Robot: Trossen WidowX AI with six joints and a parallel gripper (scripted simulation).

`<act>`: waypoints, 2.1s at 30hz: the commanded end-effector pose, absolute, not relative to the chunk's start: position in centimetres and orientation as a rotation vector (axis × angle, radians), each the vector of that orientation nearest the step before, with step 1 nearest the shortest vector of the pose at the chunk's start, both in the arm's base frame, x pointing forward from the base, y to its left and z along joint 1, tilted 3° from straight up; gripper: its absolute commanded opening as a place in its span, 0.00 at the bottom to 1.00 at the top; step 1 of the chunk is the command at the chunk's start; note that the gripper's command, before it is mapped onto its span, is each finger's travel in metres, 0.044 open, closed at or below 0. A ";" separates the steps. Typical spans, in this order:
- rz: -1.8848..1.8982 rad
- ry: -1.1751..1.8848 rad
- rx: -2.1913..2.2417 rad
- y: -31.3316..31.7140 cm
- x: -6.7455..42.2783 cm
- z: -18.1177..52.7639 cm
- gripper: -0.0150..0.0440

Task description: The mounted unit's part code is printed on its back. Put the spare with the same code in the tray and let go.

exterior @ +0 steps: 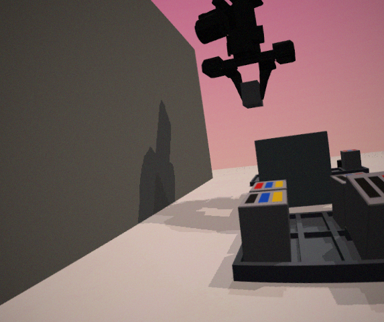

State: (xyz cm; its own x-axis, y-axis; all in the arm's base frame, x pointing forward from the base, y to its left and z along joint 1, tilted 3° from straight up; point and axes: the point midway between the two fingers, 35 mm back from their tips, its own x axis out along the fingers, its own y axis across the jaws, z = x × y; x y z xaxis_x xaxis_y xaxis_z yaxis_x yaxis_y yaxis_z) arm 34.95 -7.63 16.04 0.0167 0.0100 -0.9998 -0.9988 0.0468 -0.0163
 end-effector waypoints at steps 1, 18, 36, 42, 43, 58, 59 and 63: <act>1.185 1.219 -1.187 -10.1 35.1 15.7 0.25; 1.250 1.209 -1.231 -19.2 34.0 14.9 0.25; 1.250 1.209 -1.231 -19.4 34.2 13.6 0.25; 1.250 1.209 -1.231 -19.4 34.3 13.1 0.25; 1.250 1.209 -1.231 -19.4 34.3 13.0 0.25; 1.250 1.209 -1.231 -19.6 34.4 11.8 0.25; 1.250 1.209 -1.232 -19.6 34.4 11.8 0.25; 1.250 1.209 -1.232 -19.6 34.5 11.4 0.25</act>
State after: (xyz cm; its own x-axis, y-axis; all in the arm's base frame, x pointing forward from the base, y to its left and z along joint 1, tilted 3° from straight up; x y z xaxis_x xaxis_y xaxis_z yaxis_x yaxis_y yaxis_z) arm 34.57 -19.55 11.98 -0.0103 -0.0057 -0.9999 -0.9994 -0.0329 0.0105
